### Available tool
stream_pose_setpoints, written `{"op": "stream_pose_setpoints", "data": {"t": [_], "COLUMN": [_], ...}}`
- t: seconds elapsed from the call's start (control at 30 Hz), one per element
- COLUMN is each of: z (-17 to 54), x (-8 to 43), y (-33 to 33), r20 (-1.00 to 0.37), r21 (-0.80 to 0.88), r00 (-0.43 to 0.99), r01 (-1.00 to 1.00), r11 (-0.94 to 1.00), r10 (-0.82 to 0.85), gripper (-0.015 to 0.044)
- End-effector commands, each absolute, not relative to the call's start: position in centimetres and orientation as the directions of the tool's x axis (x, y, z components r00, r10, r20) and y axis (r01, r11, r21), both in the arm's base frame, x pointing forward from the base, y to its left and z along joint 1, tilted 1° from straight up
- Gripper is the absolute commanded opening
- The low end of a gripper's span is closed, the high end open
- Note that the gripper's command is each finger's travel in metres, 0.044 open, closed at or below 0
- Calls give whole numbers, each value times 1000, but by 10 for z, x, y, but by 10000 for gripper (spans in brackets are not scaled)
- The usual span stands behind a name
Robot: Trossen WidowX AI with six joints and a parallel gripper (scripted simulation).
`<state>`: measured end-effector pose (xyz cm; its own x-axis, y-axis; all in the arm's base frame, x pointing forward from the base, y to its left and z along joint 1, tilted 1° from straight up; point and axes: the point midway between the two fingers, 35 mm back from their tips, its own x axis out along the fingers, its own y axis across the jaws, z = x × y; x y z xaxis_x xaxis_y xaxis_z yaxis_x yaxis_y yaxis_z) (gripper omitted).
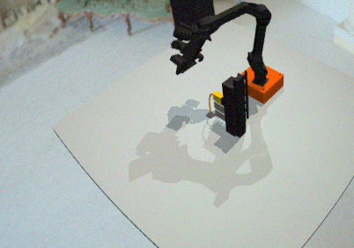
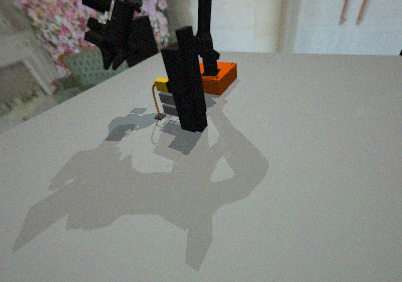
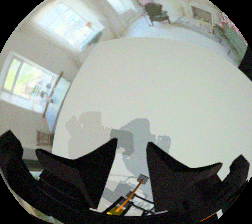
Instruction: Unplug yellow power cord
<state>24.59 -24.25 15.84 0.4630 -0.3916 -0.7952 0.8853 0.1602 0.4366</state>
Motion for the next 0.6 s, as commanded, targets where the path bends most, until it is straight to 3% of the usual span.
{"op": "stream_pose_setpoints", "data": {"t": [0.0,0.2,0.57], "z": [137,132,133], "x": [263,255,256], "y": [-170,-104,-103], "r20": [-944,-999,-999], "r21": [294,33,29], "r00": [286,30,26], "r01": [955,990,990], "r11": [-26,-140,-141], "r10": [-162,-23,-22], "gripper": [160,160,160]}}
